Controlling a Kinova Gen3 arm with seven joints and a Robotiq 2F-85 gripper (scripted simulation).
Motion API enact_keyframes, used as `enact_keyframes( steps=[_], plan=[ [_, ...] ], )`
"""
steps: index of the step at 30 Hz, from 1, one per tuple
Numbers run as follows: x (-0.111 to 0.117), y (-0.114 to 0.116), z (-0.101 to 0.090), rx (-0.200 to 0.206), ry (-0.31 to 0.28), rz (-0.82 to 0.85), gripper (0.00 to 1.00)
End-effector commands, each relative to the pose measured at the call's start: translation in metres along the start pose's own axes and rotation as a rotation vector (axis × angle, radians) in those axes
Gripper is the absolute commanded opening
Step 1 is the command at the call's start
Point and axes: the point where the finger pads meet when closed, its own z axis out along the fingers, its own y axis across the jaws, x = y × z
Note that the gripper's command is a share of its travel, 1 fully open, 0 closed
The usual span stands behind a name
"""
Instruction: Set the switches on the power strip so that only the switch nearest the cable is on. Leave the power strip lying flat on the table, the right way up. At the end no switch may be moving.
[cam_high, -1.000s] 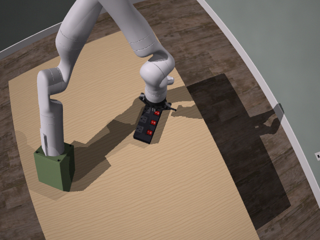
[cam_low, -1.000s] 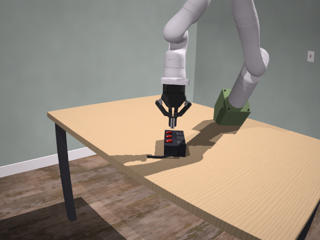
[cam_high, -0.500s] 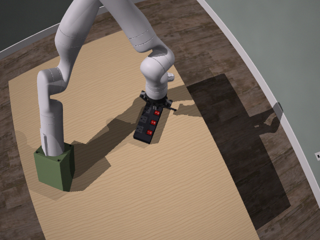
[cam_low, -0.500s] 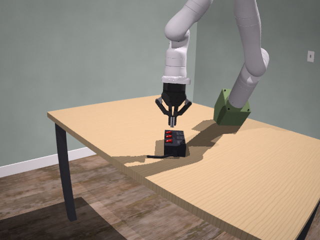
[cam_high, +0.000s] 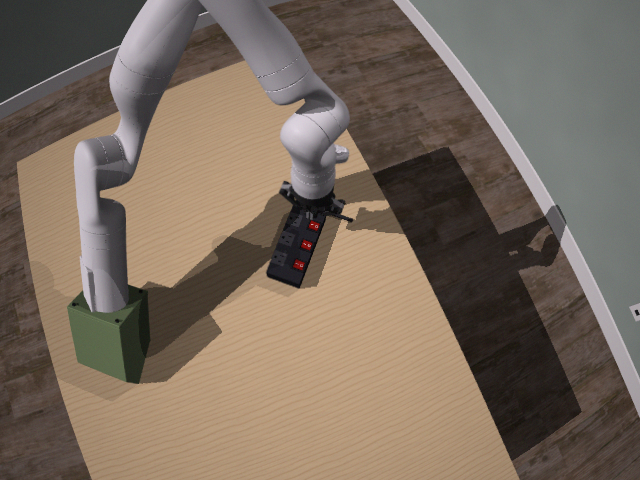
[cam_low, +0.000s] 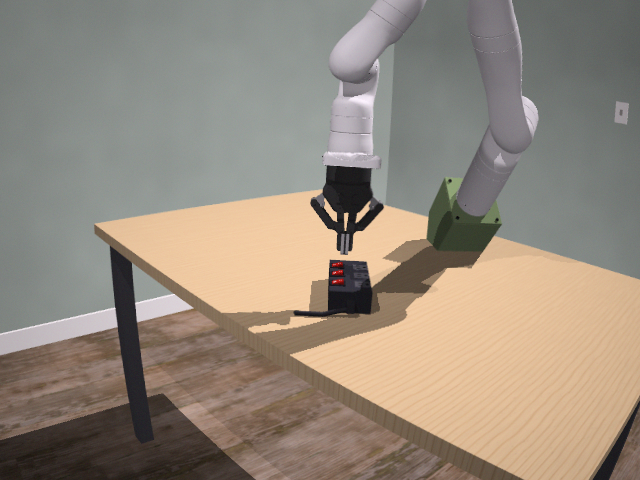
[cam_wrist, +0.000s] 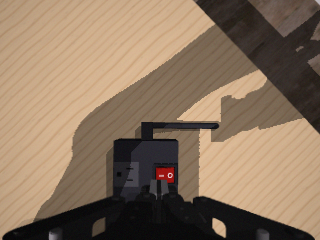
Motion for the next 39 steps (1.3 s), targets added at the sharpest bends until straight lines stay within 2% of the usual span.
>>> enact_keyframes(
  steps=[1, 19, 39],
  plan=[
    [0.0, 0.0, 0.0, -0.001, 0.0, 0.0, 0.0],
    [0.0, 0.0, 0.003, -0.001, 0.0, 0.0, 0.0],
    [0.0, 0.001, 0.023, -0.001, 0.0, 0.0, 0.0]
  ],
)
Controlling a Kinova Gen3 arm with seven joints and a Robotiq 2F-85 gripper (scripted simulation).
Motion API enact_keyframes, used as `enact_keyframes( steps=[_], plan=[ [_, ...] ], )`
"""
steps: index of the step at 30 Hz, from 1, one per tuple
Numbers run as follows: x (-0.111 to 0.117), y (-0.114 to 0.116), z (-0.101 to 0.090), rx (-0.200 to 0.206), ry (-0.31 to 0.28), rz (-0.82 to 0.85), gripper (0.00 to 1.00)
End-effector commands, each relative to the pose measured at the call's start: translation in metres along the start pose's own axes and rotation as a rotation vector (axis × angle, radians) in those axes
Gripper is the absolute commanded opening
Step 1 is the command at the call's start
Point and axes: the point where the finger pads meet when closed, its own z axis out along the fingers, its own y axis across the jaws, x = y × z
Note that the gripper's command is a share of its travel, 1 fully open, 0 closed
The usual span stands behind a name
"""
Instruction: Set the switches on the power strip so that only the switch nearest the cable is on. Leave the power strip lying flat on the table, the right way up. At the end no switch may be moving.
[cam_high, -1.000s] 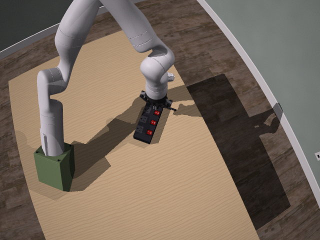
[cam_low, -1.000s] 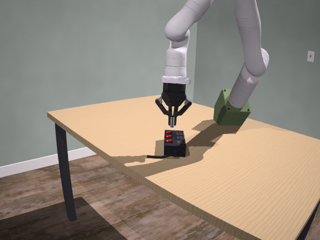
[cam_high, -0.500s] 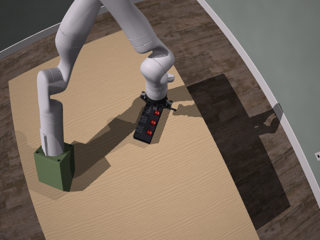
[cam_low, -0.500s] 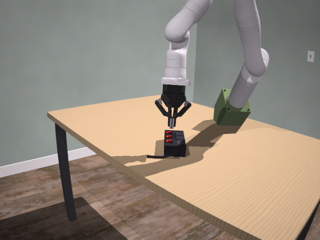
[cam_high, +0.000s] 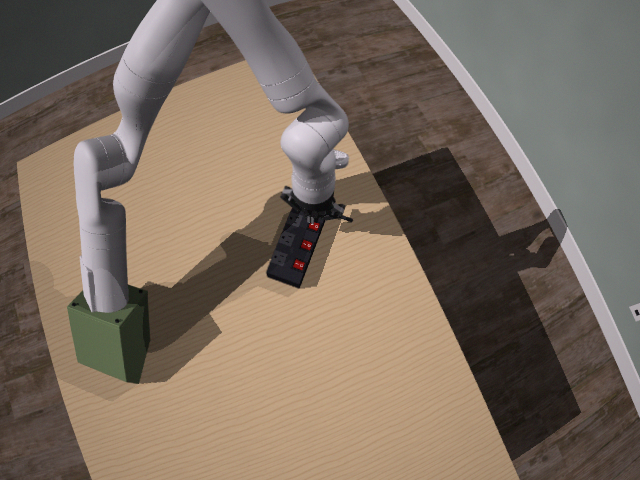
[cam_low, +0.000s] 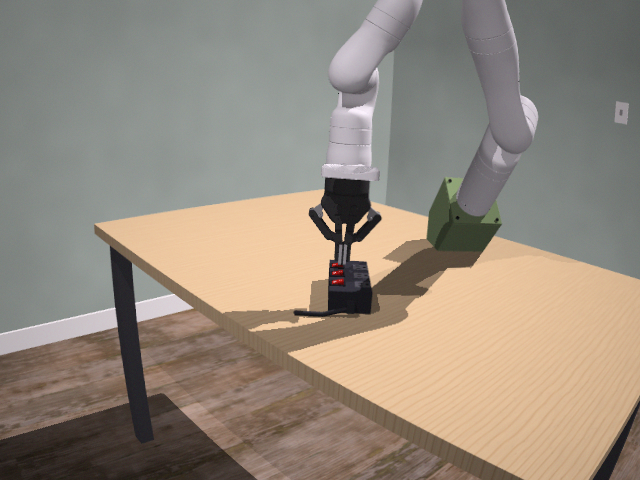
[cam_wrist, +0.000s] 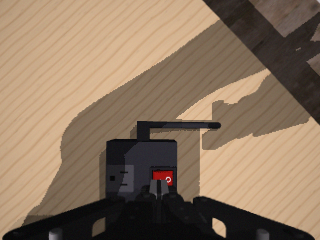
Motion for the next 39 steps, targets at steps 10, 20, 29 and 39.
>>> enact_keyframes(
  steps=[10, 20, 29, 39],
  plan=[
    [0.001, -0.002, 0.014, 0.008, 0.002, 0.0, 0.0],
    [0.001, -0.002, 0.023, 0.008, 0.002, 0.0, 0.0],
    [0.001, -0.002, 0.024, 0.008, 0.002, 0.0, 0.0],
    [0.001, -0.002, 0.025, 0.008, 0.002, 0.0, 0.0]
  ],
)
